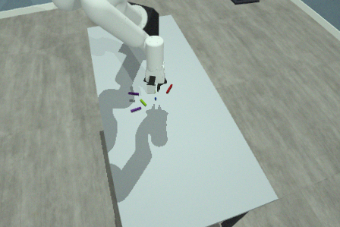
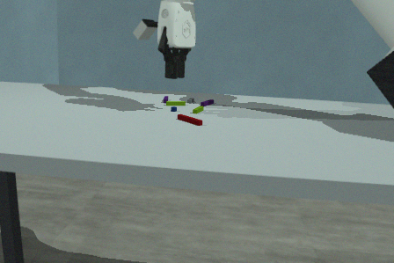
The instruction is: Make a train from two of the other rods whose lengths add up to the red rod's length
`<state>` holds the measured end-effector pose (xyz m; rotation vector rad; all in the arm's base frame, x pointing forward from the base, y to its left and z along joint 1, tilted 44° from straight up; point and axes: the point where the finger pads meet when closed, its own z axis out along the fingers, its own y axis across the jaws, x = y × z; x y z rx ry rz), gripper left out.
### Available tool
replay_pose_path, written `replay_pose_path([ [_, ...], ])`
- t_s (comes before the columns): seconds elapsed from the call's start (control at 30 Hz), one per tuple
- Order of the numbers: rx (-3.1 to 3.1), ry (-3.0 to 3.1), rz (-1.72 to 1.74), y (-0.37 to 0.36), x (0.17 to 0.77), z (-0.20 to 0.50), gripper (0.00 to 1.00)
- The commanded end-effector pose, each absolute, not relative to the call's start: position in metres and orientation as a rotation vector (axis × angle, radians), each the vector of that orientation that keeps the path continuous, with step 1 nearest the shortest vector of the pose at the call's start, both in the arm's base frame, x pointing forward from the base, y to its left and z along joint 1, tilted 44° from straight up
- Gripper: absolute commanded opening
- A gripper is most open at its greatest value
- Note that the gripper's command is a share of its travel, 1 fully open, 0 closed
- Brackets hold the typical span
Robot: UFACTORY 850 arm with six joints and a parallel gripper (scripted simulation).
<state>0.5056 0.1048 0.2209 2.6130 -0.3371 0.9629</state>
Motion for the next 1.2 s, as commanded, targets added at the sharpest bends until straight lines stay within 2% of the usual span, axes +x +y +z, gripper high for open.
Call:
replay_pose_path([
  [0.0, 2.612, -0.338, 0.961, 0.1090, 0.4995, 0.2292, 0.24],
  [0.07, 2.612, -0.338, 0.961, 0.1091, 0.4994, 0.2294, 0.24],
  [0.1, 2.612, -0.338, 0.961, 0.1091, 0.4994, 0.2294, 1.00],
  [1.17, 2.616, -0.434, 0.984, 0.1075, 0.5004, 0.2303, 1.00],
])
